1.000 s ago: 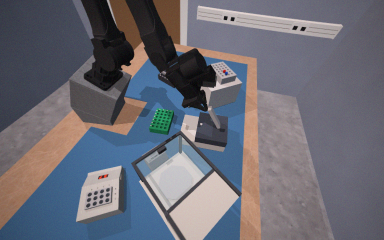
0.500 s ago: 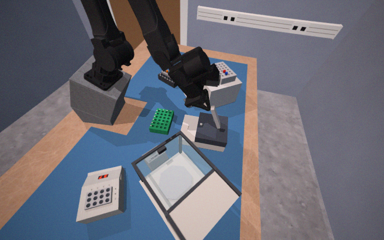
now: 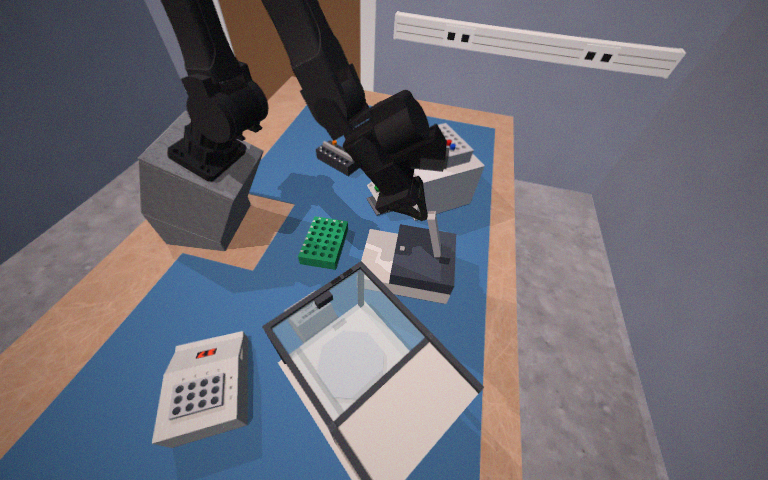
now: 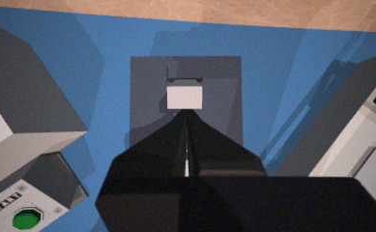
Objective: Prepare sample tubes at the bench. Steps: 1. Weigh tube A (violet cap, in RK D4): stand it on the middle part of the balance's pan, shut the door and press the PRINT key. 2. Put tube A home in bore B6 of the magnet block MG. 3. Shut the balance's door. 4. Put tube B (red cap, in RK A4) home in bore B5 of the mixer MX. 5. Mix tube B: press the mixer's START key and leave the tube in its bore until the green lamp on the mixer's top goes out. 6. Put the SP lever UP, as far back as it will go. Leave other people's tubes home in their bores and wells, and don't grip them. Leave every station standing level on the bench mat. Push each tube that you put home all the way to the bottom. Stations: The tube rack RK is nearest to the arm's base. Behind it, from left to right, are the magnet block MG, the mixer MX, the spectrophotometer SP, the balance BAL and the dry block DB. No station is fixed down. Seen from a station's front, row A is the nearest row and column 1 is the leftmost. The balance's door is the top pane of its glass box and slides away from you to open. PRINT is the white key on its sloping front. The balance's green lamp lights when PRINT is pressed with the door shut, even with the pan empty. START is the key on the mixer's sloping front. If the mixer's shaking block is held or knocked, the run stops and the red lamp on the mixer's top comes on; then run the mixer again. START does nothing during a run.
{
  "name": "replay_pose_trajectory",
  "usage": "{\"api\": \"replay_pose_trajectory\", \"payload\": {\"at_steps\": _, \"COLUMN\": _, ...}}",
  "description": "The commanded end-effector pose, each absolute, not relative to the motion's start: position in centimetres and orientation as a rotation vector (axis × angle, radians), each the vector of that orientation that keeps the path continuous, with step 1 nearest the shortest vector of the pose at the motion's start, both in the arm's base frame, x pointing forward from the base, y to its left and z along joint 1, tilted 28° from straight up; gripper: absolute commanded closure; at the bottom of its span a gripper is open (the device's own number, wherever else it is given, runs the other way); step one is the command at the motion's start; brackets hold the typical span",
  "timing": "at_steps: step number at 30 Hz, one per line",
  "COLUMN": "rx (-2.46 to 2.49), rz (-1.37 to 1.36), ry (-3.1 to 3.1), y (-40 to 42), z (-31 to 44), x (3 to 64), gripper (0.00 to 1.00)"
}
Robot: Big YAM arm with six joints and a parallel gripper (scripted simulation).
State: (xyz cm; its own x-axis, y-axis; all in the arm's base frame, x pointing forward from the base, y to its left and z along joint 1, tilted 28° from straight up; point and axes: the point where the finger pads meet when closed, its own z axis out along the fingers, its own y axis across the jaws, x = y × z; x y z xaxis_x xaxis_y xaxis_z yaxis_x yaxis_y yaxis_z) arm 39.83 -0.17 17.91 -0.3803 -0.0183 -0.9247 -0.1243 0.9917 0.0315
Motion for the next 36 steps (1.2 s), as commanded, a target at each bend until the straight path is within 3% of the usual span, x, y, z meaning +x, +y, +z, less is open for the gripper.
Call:
{"api": "replay_pose_trajectory", "payload": {"at_steps": 1, "rx": -0.118, "rz": 0.111, "ry": 1.929, "y": 0.2, "z": 20.4, "x": 41.4, "gripper": 1.00}}
{"api": "replay_pose_trajectory", "payload": {"at_steps": 36, "rx": -0.105, "rz": 0.120, "ry": 1.933, "y": 0.5, "z": 22.4, "x": 43.7, "gripper": 1.00}}
